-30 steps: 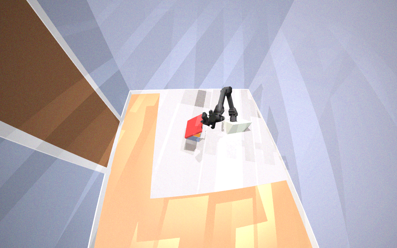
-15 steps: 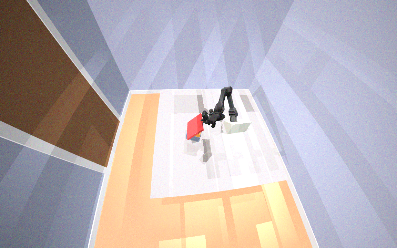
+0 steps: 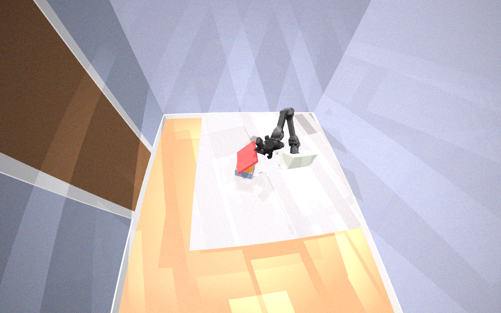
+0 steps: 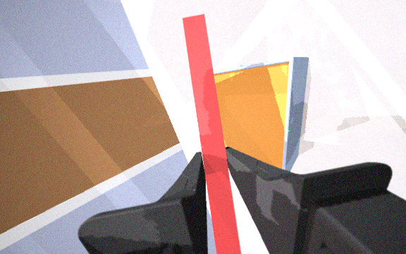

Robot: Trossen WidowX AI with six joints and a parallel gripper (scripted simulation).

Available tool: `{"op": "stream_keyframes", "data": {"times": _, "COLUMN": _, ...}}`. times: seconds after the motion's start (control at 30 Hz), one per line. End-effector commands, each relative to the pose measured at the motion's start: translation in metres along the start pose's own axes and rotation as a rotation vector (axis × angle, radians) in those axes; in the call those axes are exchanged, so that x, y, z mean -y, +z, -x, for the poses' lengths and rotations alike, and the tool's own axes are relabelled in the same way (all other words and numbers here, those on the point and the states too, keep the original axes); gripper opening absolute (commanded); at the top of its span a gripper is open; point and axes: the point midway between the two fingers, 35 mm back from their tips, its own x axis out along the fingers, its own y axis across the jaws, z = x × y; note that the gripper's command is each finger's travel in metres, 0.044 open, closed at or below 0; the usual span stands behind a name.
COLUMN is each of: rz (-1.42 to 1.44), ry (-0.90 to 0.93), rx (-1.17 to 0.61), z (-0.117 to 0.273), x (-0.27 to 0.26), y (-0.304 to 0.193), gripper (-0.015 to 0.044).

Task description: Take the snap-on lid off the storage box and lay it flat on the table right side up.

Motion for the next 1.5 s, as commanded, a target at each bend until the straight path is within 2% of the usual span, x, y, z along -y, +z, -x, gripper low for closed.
{"op": "stream_keyframes", "data": {"times": 0.0, "rz": 0.001, "ry": 0.002, "rx": 0.001, "z": 0.0, "x": -0.001, "y": 0.012, "gripper": 0.0}}
{"op": "stream_keyframes", "data": {"times": 1.47, "rz": 0.008, "ry": 0.001, "rx": 0.002, "z": 0.0, "x": -0.001, "y": 0.099, "gripper": 0.0}}
